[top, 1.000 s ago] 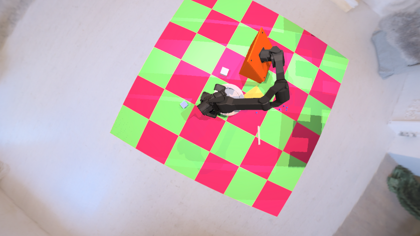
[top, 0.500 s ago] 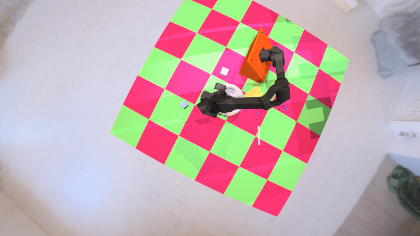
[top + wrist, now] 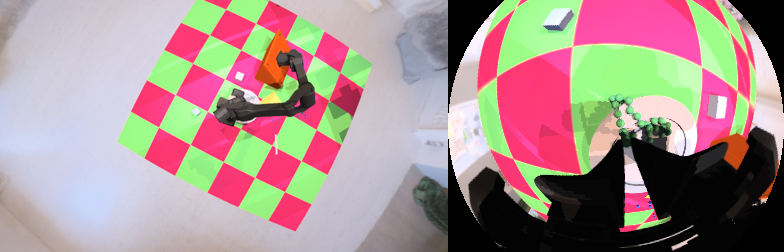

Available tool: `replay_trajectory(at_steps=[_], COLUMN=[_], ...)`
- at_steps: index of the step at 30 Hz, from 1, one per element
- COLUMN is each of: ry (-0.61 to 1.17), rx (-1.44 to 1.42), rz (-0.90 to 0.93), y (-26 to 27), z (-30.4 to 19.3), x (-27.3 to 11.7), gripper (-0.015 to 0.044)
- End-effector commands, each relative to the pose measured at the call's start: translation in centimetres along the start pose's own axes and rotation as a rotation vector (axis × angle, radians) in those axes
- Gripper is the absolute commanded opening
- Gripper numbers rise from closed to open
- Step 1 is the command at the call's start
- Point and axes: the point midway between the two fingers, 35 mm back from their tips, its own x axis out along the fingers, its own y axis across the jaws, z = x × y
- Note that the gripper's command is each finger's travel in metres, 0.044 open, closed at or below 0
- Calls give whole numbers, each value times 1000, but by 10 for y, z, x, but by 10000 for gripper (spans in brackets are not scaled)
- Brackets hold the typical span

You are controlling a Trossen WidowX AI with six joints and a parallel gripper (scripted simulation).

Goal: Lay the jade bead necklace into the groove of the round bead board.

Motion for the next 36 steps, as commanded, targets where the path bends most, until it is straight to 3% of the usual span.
replay_trajectory(at_steps=[1, 10, 36], ry=[5, 7, 9], rx=[6, 6, 6], rz=[-2, -3, -3], y=[-4, -12, -12], z=[-15, -41, -42], x=[1, 2, 26], gripper=[0, 0, 0])
